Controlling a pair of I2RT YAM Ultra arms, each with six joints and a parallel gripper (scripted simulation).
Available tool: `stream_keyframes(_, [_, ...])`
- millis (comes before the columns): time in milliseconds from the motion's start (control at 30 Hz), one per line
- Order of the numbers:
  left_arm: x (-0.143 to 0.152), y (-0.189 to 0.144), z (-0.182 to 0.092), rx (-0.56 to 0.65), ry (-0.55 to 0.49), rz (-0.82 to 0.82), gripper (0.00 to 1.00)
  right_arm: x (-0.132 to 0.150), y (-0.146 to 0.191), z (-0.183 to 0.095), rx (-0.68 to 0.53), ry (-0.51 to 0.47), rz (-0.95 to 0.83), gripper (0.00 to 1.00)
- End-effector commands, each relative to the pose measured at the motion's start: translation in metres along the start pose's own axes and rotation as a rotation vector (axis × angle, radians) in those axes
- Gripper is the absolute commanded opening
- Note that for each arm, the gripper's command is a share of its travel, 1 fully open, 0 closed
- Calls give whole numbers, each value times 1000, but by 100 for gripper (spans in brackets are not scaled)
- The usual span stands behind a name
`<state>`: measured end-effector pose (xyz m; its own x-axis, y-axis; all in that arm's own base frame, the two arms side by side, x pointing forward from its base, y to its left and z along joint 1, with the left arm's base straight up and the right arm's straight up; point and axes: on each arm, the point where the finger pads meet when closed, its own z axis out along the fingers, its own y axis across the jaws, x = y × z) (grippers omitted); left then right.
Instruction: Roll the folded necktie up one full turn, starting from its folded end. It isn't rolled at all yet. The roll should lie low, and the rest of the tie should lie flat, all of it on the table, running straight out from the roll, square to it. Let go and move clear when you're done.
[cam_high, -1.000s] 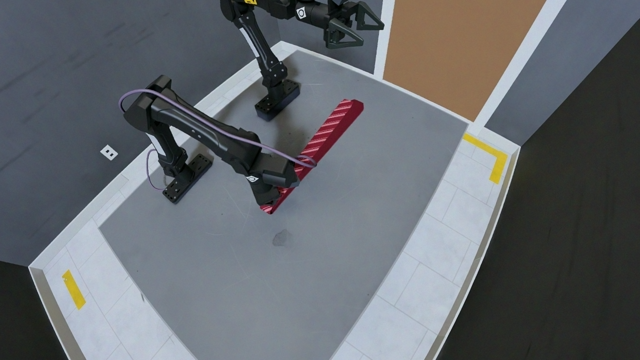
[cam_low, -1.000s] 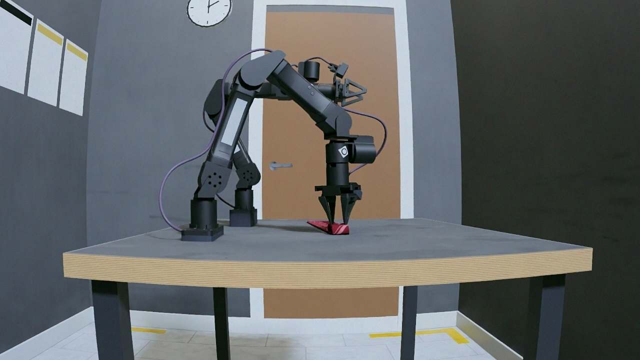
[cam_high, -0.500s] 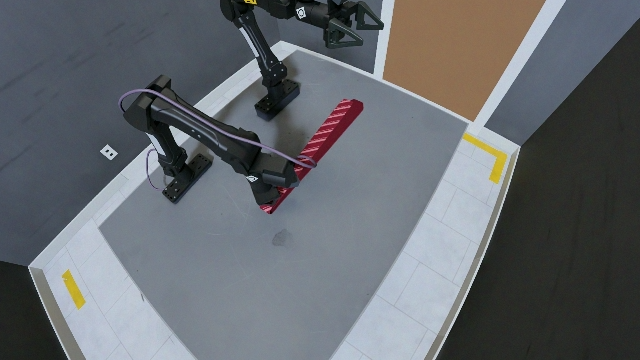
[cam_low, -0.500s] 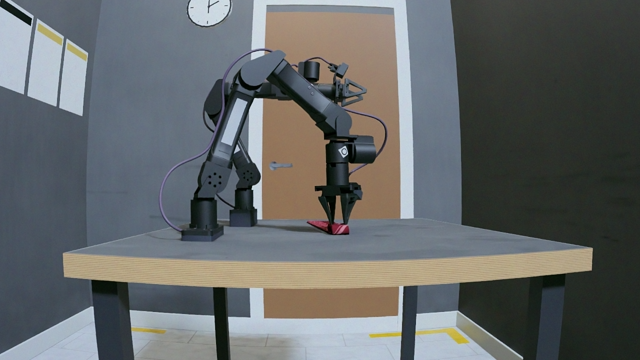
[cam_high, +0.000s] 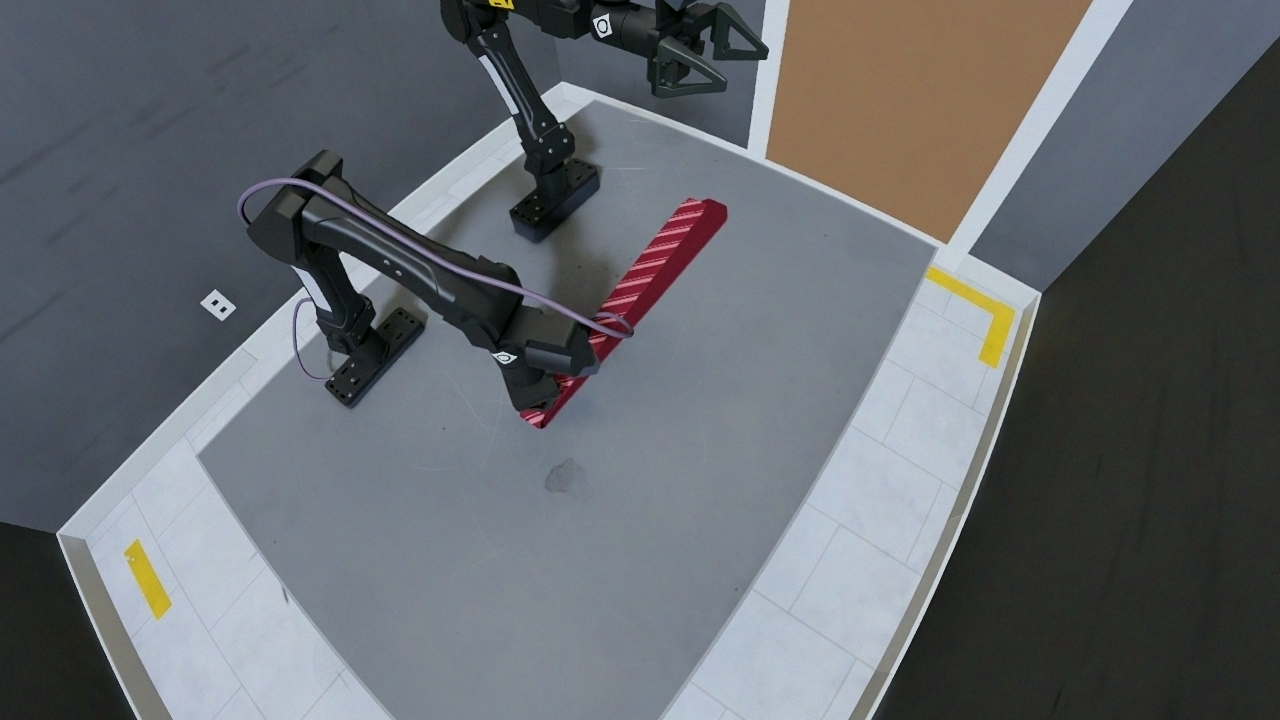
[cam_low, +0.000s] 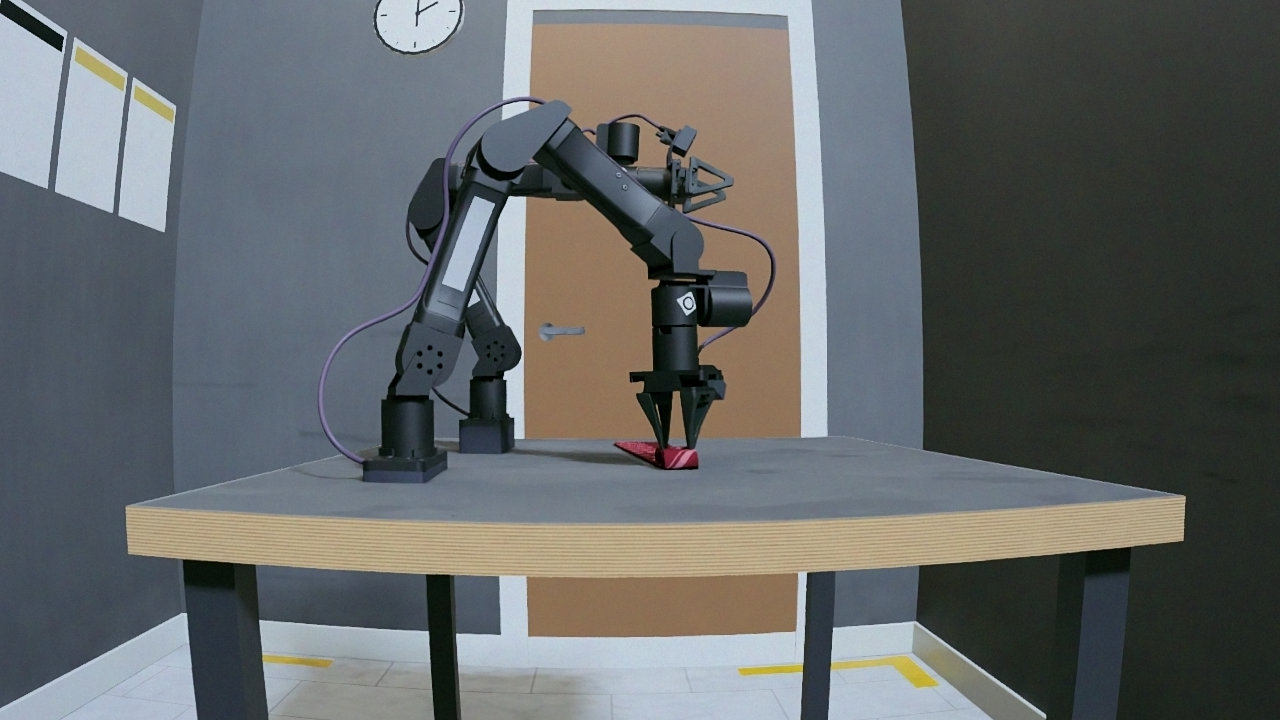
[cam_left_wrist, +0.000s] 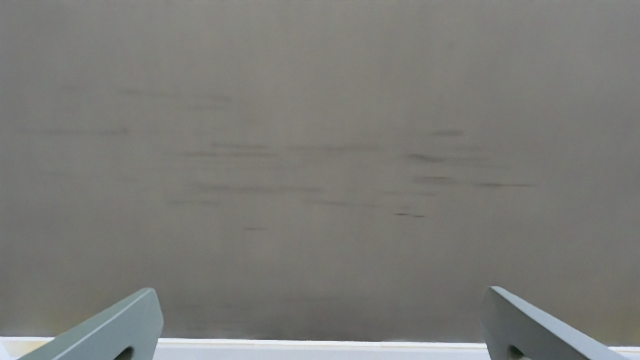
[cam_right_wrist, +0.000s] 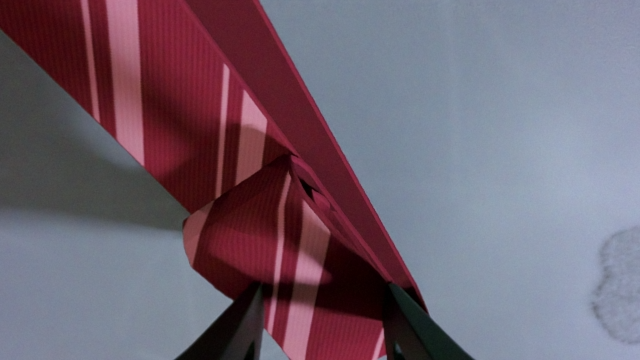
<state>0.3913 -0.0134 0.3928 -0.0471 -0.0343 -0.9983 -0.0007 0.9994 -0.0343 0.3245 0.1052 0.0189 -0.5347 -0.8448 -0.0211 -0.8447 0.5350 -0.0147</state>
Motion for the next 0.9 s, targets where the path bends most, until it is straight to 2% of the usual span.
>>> stream_keyframes(0, [-21,-1,-2,11,-48,-12,100,-1,0,2,-4,-7,13,38])
stream_keyframes(867, [-21,-1,-2,11,-48,-12,100,-1,0,2,-4,-7,22,38])
